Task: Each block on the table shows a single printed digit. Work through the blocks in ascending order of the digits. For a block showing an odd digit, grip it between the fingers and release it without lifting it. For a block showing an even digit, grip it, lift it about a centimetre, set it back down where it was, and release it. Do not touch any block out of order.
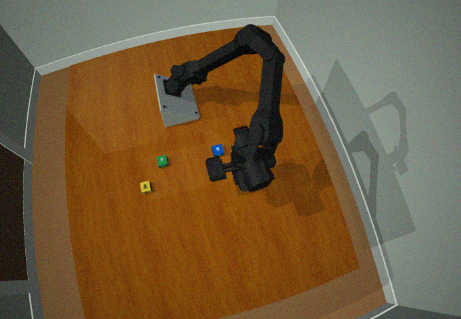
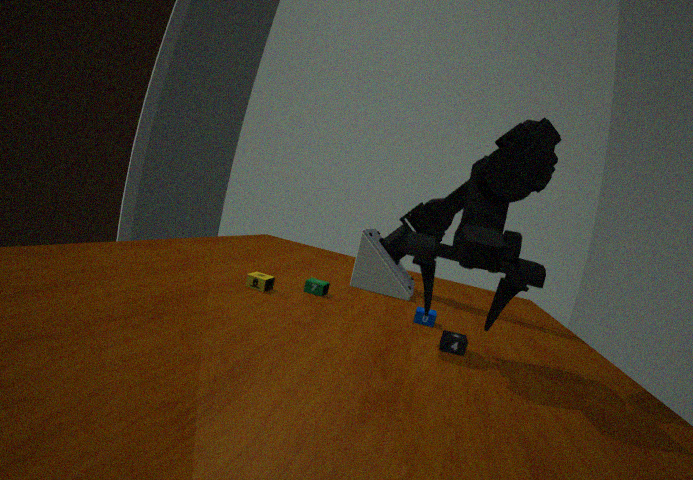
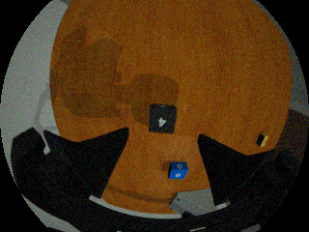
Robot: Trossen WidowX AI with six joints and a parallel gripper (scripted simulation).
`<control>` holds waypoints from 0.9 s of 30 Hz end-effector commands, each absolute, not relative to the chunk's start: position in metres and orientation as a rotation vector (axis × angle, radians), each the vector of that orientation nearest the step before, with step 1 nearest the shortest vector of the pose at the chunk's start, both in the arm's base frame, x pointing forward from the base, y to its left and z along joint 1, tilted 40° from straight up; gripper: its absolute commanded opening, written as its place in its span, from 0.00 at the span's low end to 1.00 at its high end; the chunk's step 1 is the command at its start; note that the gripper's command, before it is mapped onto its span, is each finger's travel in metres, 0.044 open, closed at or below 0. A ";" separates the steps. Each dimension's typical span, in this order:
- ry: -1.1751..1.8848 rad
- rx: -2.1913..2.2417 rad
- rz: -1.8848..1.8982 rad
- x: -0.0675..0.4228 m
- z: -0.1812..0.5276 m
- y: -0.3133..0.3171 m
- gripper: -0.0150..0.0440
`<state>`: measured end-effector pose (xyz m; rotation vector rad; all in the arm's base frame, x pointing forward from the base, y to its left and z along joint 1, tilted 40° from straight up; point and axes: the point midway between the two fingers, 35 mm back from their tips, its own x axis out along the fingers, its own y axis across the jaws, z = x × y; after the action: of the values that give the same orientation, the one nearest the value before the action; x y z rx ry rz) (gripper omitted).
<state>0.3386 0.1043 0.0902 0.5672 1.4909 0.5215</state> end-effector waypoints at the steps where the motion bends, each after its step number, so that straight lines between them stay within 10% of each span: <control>1: 1.481 0.563 0.531 0.340 0.101 0.100 0.93; 13: 1.483 0.560 0.528 0.338 0.162 0.047 0.46; 27: 1.482 0.551 0.512 0.346 0.142 0.021 0.46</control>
<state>0.3382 0.0458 0.1581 0.5610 1.4840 0.5338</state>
